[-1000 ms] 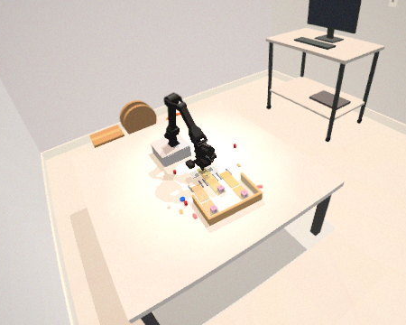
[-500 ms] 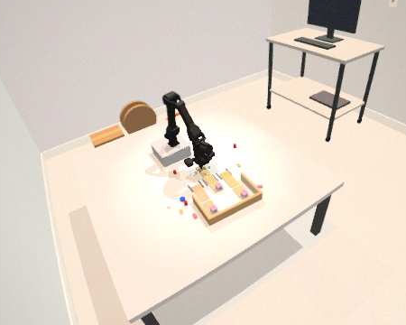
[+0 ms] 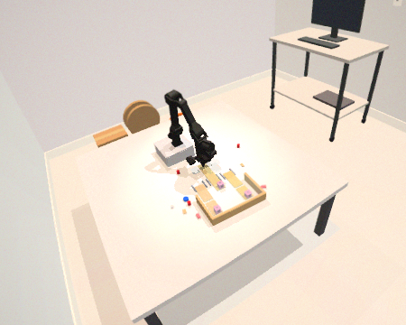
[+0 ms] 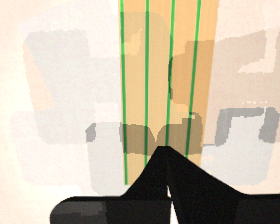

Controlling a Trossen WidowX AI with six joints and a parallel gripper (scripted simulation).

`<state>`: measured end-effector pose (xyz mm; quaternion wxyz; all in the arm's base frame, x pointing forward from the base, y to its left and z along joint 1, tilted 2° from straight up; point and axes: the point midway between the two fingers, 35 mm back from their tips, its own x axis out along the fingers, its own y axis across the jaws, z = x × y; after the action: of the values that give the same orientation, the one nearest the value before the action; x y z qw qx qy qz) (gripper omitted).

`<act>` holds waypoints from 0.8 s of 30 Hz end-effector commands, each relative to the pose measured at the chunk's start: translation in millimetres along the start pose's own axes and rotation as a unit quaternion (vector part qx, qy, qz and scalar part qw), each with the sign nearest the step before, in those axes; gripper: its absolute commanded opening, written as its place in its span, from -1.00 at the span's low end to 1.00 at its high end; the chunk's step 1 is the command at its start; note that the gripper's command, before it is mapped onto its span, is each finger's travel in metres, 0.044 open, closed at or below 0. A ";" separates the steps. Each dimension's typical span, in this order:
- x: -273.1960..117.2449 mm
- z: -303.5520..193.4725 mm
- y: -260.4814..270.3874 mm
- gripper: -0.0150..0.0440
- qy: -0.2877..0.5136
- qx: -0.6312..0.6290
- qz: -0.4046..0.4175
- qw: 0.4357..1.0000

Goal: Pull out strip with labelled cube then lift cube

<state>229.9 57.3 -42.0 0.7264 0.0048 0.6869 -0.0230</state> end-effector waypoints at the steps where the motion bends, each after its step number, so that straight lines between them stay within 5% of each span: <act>1: 4.1 -16.3 -1.7 -0.49 0.016 -0.002 -0.003 1.000; 24: 3.8 -31.1 -1.5 -0.49 0.017 -0.002 -0.003 1.000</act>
<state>209.3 59.0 -43.5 0.7246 0.0034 0.6888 -0.0222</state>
